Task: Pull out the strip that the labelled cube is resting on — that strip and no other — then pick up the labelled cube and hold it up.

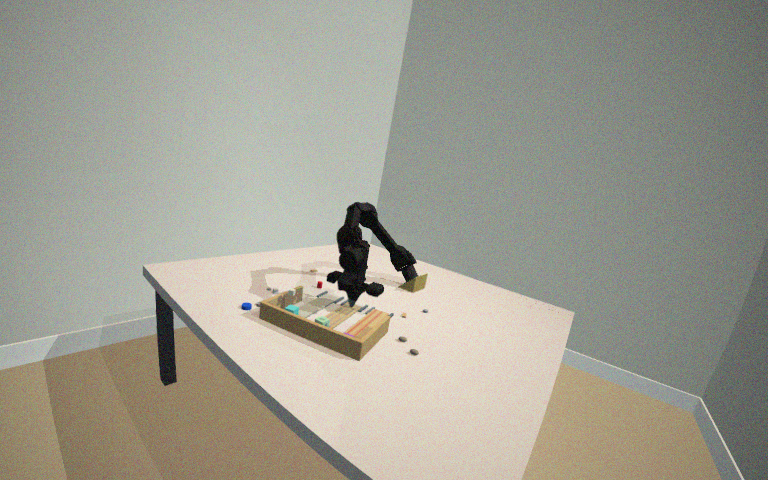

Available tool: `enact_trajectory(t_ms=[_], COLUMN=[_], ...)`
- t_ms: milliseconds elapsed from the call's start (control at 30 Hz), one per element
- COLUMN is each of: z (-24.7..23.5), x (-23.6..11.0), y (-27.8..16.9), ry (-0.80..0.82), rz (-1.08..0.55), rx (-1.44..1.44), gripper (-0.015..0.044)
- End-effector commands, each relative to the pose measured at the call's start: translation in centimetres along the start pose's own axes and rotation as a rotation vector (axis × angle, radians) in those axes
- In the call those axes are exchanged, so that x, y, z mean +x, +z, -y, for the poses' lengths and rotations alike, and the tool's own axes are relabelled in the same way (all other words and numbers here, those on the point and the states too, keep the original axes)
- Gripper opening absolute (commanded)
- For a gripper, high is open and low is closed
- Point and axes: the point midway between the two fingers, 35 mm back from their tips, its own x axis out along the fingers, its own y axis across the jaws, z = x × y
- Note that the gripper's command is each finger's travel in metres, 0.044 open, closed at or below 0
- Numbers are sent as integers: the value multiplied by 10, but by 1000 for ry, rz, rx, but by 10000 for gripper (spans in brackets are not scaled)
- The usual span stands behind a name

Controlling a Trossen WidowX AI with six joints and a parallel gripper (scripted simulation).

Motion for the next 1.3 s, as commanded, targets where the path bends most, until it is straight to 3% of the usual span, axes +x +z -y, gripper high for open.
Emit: enact_trajectory(t_ms=[0,1267], z=[2,1], x=[1,5], y=[0,1], ry=[-6,-6], rz=[0,0], rx=[-2,-2], gripper=[0,0])
